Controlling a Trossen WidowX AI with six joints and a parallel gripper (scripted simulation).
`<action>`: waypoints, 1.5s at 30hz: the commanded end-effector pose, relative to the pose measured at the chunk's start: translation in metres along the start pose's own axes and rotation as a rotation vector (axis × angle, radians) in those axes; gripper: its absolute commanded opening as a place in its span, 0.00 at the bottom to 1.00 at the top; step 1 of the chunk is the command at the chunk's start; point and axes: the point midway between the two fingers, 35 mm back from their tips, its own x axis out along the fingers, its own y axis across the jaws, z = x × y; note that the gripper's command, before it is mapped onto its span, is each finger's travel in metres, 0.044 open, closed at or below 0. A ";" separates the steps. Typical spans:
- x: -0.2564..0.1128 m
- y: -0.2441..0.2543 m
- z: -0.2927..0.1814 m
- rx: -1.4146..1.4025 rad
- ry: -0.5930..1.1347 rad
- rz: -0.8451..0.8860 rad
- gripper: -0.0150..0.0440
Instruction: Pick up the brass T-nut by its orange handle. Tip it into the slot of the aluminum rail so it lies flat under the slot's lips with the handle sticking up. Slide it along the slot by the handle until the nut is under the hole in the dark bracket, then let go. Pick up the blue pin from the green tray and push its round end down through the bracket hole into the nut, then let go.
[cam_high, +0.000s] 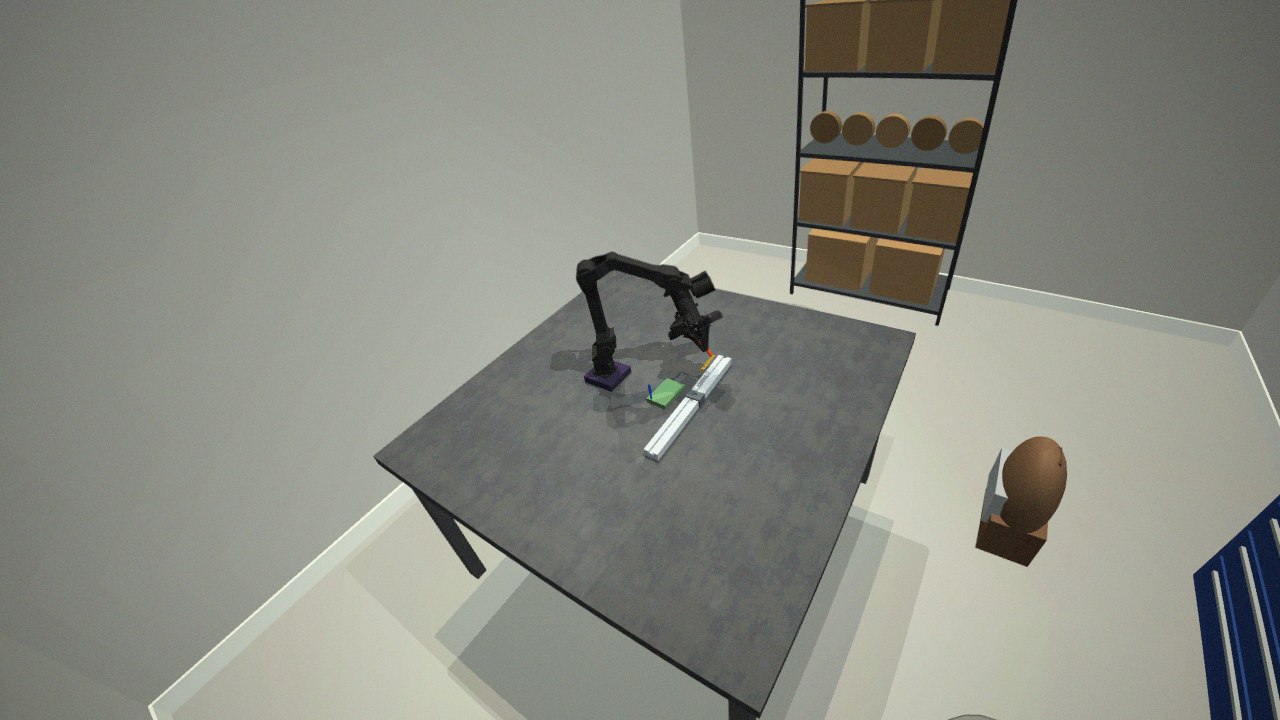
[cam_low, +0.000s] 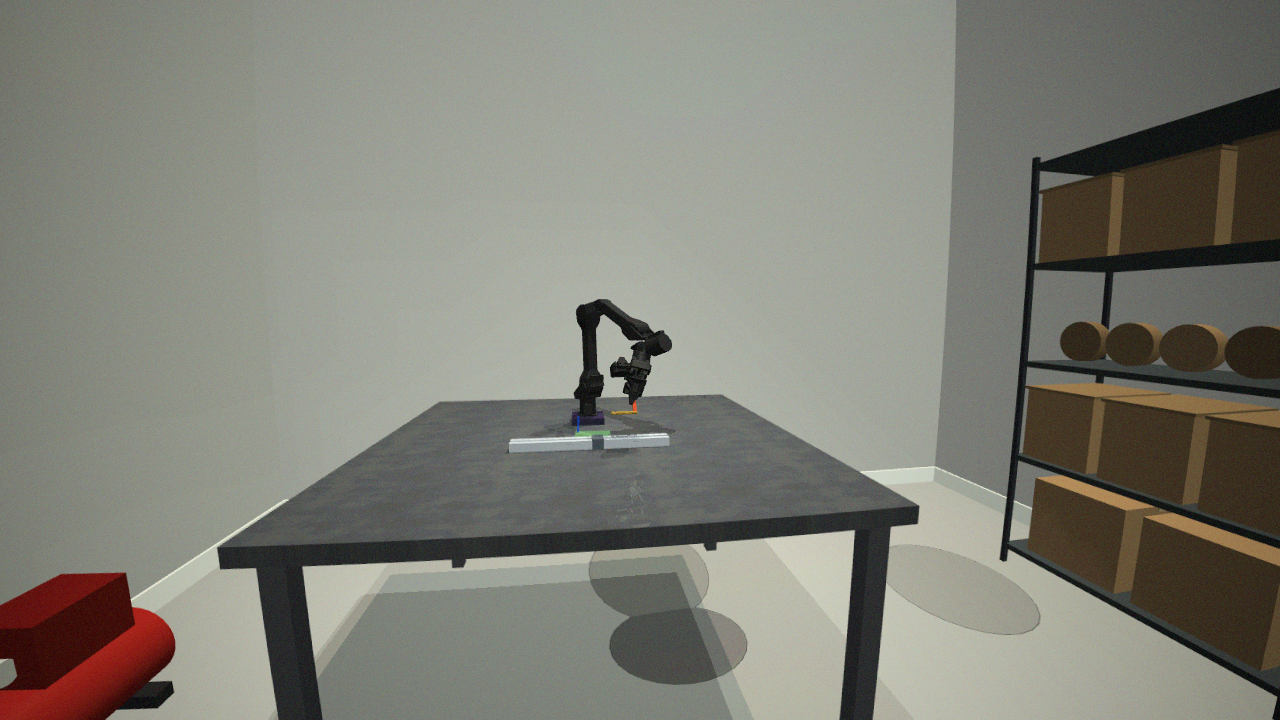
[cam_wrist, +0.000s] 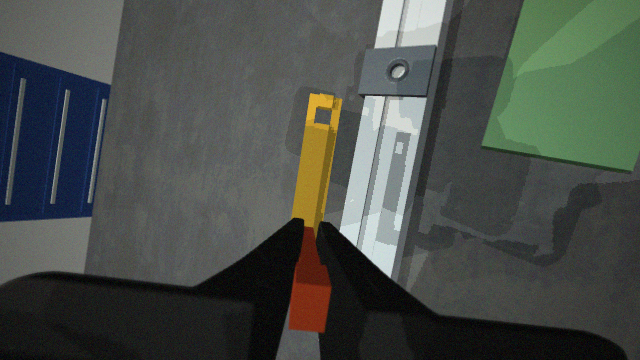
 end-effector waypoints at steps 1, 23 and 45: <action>0.000 -0.001 0.001 0.012 -0.002 0.016 0.00; -0.002 -0.008 0.003 0.044 0.004 0.081 0.00; 0.010 -0.019 0.000 0.059 0.005 0.108 0.00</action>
